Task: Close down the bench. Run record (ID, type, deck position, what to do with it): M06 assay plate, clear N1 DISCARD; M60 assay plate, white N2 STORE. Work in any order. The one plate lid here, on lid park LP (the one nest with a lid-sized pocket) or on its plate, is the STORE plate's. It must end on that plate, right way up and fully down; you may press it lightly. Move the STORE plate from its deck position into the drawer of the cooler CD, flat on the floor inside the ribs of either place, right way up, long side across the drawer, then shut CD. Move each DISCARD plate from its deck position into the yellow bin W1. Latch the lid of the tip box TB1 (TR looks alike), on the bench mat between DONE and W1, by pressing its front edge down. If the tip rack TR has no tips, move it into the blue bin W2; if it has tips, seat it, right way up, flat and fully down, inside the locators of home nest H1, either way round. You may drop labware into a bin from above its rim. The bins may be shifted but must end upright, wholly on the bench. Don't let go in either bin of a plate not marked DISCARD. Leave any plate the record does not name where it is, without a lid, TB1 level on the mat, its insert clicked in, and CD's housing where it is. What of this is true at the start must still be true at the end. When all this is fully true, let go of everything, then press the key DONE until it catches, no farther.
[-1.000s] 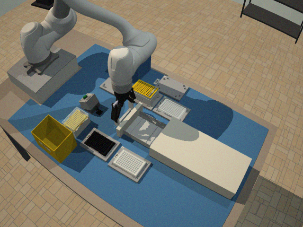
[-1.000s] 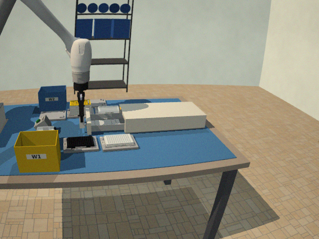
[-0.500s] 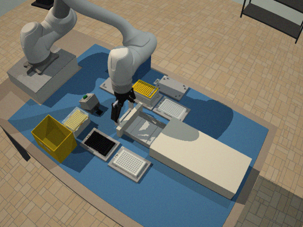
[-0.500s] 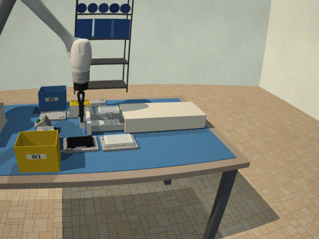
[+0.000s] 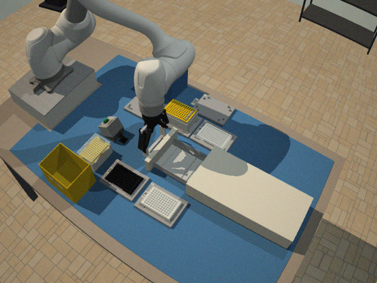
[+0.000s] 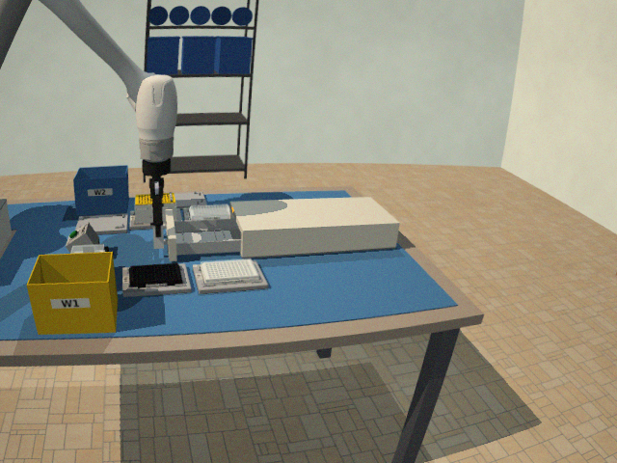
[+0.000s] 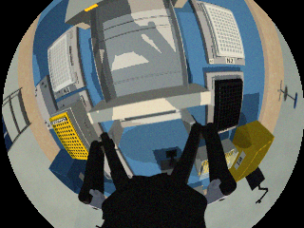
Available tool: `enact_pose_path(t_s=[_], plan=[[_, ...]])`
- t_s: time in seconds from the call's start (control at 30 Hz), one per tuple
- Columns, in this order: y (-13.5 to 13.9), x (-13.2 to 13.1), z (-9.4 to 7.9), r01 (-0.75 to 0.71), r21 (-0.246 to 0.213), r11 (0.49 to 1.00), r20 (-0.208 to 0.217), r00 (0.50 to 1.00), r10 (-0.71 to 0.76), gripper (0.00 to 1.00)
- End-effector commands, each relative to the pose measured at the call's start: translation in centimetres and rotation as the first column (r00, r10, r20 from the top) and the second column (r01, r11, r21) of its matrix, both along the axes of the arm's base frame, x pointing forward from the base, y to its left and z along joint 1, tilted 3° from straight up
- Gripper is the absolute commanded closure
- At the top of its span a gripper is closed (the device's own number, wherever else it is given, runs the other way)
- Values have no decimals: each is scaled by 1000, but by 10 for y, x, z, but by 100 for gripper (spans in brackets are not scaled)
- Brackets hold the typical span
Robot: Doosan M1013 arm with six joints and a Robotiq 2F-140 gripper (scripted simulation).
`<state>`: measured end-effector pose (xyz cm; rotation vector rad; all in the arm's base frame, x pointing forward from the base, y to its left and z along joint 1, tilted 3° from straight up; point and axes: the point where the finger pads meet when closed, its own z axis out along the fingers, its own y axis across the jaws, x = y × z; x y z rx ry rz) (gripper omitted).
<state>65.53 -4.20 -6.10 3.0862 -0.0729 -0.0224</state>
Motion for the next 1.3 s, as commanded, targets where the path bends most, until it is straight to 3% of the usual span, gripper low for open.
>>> enact_pose_path(t_s=[0.0,0.03,0.07,0.63,1.27], plan=[[0,0,0,0,0,1000,0,1000,0,100],[0,0,0,0,0,1000,0,1000,0,100],[0,0,0,0,0,1000,0,1000,0,13],[0,0,0,0,0,1000,0,1000,0,13],[1,0,23,0,0,1000,0,1000,0,13]])
